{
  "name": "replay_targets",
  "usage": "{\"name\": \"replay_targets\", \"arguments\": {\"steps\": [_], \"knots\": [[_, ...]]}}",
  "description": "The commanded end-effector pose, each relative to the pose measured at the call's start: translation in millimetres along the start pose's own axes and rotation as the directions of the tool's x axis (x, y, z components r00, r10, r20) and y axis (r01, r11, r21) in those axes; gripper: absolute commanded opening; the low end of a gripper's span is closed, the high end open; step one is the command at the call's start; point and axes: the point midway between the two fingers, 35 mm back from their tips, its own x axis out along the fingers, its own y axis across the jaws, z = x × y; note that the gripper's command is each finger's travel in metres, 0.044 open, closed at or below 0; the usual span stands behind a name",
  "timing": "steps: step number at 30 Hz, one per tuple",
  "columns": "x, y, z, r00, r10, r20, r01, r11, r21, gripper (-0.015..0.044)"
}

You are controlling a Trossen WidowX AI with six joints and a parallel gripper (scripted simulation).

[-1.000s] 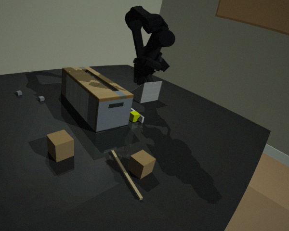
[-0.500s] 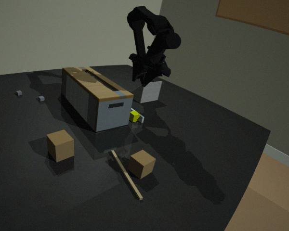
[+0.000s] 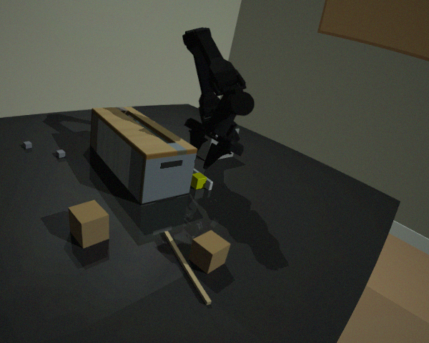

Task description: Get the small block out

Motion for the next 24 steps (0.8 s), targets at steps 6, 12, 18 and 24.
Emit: {"name": "replay_targets", "arguments": {"steps": [6,12,18,24], "knots": [[13,0,4,1.0,0.004,-0.003,-0.004,1.0,-0.005,0.0285],[22,-1,8,1.0,0.004,-0.003,-0.004,1.0,-0.005,0.0285],[31,-2,11,1.0,0.004,-0.003,-0.004,1.0,-0.005,0.0285],[40,-2,15,1.0,0.005,-0.003,-0.005,1.0,-0.005,0.0285]]}}
